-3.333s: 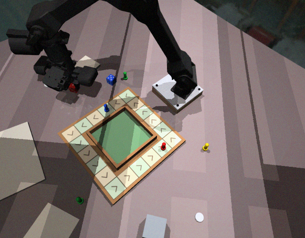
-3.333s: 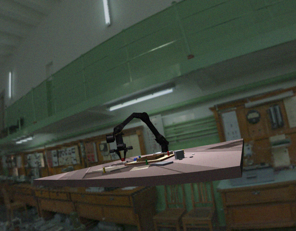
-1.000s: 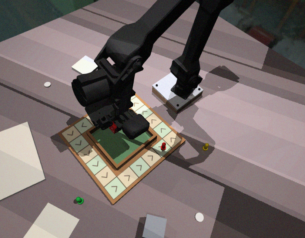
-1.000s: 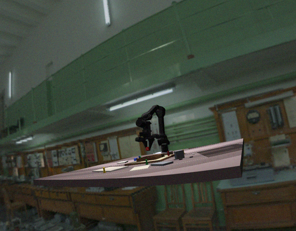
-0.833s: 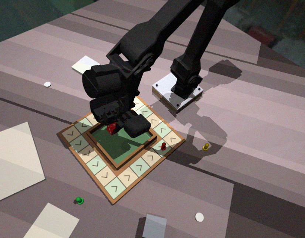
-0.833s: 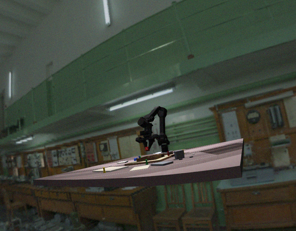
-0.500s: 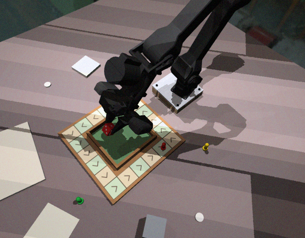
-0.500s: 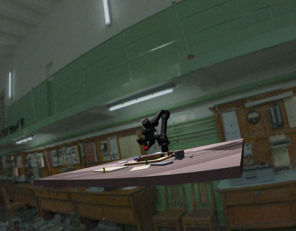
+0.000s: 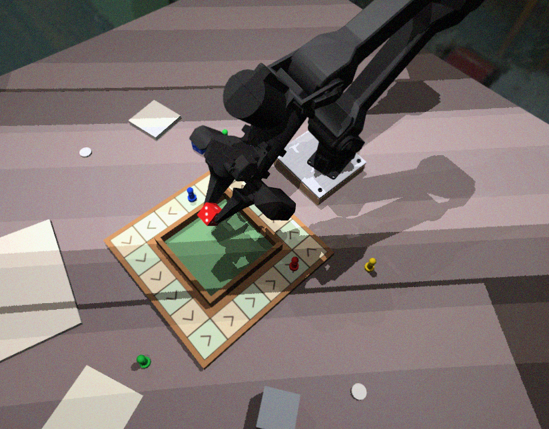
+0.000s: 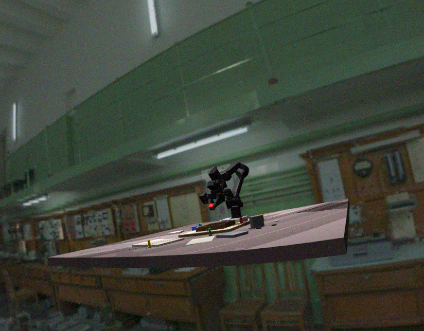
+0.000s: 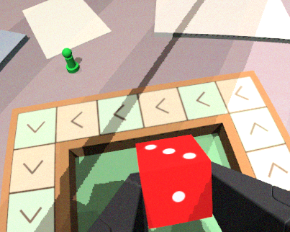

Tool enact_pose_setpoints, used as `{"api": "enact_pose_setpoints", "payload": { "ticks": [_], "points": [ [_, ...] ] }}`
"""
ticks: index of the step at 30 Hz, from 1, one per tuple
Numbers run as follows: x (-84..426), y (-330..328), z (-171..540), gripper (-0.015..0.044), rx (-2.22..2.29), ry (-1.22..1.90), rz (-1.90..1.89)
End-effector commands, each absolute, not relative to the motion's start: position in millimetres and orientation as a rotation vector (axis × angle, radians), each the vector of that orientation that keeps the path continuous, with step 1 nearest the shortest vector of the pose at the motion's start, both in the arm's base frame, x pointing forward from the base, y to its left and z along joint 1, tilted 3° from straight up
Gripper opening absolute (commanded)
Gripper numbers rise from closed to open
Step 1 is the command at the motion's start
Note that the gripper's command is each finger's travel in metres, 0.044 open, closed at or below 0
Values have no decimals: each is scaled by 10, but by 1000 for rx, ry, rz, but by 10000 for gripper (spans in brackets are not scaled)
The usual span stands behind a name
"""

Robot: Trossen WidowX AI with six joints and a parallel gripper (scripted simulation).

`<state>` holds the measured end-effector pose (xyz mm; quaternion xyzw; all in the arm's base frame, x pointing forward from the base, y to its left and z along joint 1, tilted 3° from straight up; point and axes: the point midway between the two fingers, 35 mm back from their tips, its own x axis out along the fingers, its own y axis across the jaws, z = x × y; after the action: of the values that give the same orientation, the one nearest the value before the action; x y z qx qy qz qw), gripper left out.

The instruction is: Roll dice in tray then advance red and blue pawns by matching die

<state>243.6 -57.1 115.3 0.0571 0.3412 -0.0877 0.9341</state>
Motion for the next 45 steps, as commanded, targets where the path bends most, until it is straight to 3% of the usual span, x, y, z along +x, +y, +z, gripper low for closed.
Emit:
{"api": "enact_pose_setpoints", "payload": {
  "ticks": [1, 14, 31, 45],
  "points": [
    [2416, -561, 1172, 0, 121, 698, -177],
    [2414, -566, 1153, 0, 118, 703, -180],
    [2406, -585, 1552, 440, 121, 698, -177],
    [2597, -606, 1246, 440, 185, 1329, -139]
  ]
}}
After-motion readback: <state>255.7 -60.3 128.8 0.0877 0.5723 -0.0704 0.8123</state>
